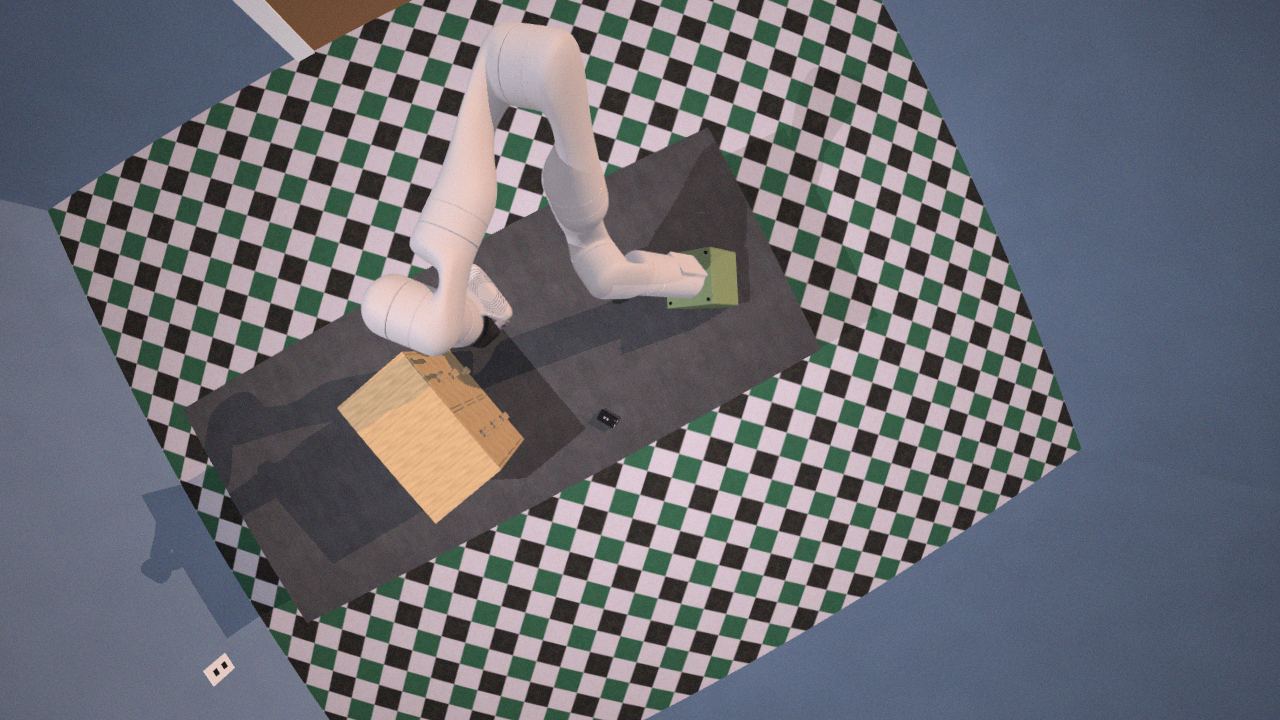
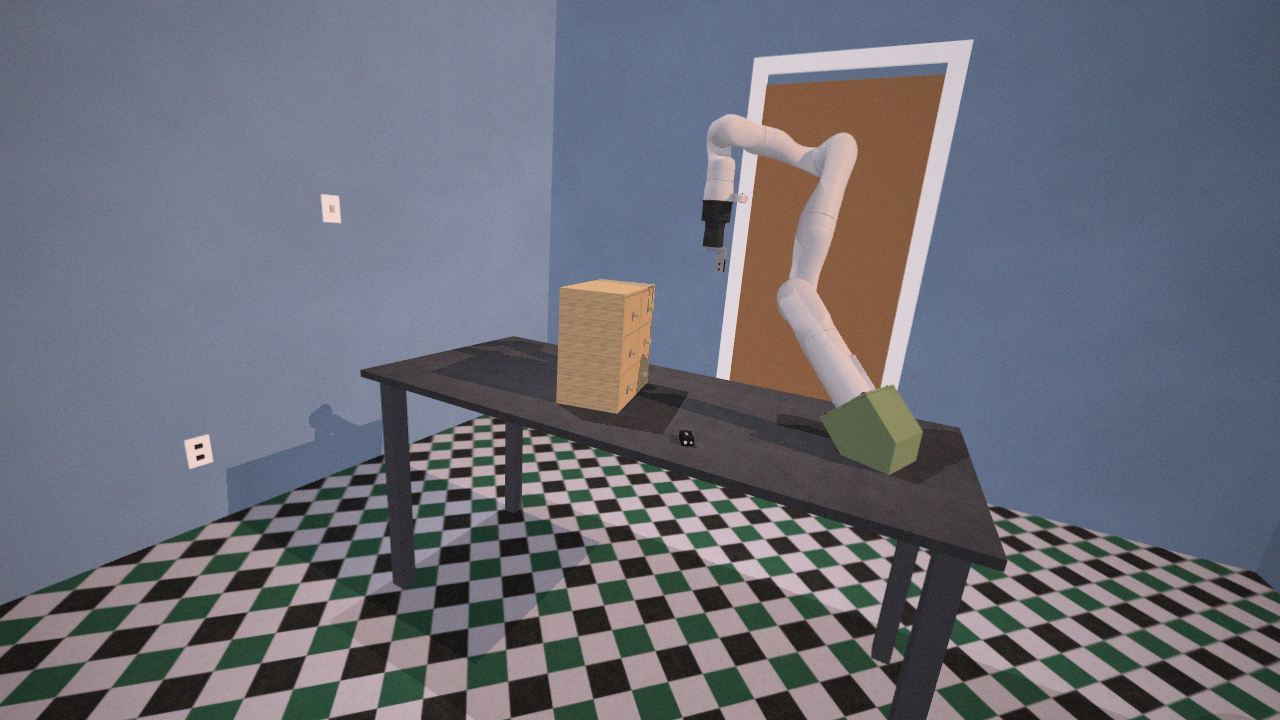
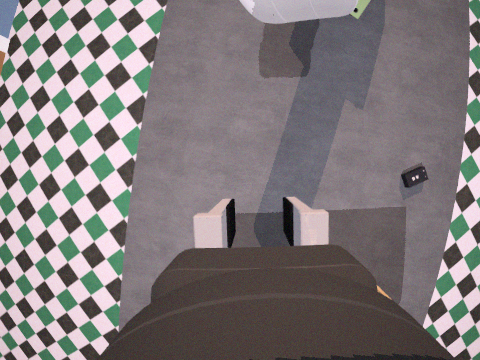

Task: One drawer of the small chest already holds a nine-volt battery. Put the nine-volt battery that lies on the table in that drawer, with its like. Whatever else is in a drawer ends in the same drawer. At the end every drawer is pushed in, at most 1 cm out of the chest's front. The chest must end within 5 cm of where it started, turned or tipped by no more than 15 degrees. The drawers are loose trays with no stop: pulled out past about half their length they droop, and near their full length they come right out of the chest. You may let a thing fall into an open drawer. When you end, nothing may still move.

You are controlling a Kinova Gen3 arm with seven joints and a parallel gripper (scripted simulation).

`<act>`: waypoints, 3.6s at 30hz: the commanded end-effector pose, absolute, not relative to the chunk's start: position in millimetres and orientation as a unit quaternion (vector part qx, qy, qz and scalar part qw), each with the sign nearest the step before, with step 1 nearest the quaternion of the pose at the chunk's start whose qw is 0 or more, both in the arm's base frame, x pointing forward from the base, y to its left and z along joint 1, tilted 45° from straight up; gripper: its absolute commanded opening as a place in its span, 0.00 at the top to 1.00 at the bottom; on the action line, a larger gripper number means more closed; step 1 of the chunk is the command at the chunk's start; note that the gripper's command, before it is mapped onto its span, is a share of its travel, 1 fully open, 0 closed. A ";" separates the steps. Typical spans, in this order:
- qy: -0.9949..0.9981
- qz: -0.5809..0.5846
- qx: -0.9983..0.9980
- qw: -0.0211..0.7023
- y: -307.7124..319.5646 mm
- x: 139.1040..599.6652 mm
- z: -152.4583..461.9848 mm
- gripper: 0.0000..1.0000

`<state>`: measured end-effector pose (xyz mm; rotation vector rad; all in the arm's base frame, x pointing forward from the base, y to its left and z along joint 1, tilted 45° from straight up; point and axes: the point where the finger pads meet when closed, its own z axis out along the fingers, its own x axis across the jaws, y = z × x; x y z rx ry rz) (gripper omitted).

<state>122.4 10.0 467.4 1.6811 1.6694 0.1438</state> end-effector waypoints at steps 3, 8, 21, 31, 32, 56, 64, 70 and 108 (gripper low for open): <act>0.652 0.057 0.657 0.375 10.2 122.3 467.7 0.33; 0.652 0.057 0.657 0.375 10.2 122.3 467.7 0.33; 0.652 0.057 0.657 0.375 10.2 122.3 467.7 0.33; 0.652 0.057 0.657 0.375 10.2 122.3 467.7 0.33; 0.652 0.057 0.657 0.375 10.2 122.3 467.7 0.33; 0.652 0.057 0.657 0.375 80.4 134.3 434.2 0.33; 0.652 0.057 0.657 0.375 129.2 142.6 410.9 0.33; 0.652 0.057 0.657 0.375 137.9 144.1 406.7 0.33; 0.607 0.244 0.519 0.550 114.3 229.5 382.4 0.33</act>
